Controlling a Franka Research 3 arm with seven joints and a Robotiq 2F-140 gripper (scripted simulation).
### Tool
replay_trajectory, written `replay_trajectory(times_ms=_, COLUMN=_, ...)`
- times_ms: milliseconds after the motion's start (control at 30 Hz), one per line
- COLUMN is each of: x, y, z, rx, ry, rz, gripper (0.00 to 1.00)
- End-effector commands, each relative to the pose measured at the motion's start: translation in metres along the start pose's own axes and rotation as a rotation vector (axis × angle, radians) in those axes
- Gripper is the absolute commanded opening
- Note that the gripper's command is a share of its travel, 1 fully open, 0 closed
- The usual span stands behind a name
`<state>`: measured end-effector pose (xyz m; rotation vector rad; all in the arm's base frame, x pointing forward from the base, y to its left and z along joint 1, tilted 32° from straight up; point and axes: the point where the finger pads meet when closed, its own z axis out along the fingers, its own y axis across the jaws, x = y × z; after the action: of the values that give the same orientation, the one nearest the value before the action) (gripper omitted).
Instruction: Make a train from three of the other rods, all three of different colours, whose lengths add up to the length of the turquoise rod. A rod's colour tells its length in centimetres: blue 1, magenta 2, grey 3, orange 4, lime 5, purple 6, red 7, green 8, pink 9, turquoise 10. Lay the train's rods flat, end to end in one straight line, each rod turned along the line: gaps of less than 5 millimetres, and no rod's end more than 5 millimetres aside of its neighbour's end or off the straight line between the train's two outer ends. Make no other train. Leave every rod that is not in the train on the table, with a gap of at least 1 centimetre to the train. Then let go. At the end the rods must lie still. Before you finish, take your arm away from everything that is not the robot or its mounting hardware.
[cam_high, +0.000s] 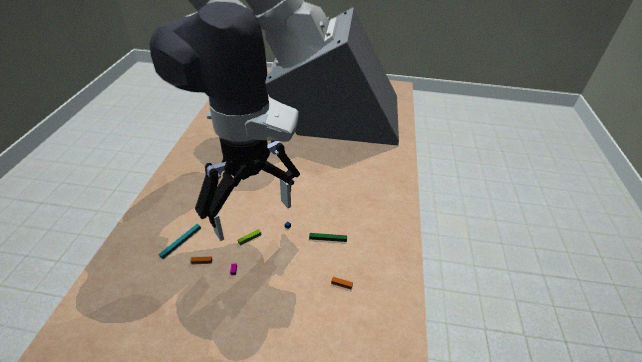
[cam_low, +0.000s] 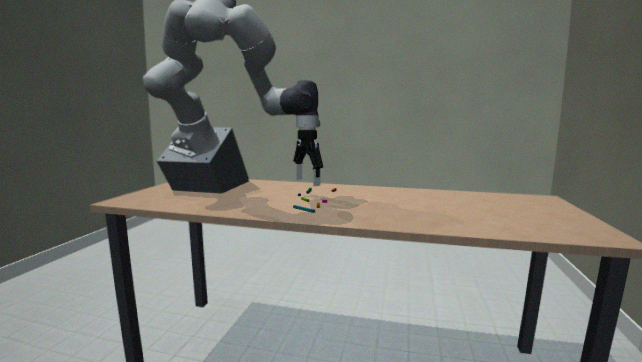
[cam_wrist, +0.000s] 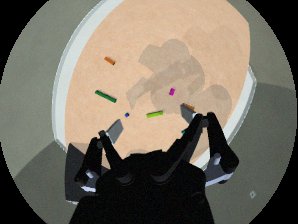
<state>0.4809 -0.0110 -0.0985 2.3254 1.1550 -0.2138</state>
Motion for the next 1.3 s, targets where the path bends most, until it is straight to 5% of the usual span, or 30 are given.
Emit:
replay_trajectory(times_ms=0, x=0.000, y=0.000, z=0.000, rx=0.001, ry=-0.002, rz=-0.004, gripper=1.00)
replay_trajectory(times_ms=967, x=0.000, y=0.000, z=0.000, rx=0.001, ry=-0.002, rz=-0.002, gripper=1.00)
replay_trajectory(times_ms=1267, x=0.002, y=-0.015, z=-0.005, rx=0.002, ry=-0.002, rz=0.246, gripper=1.00)
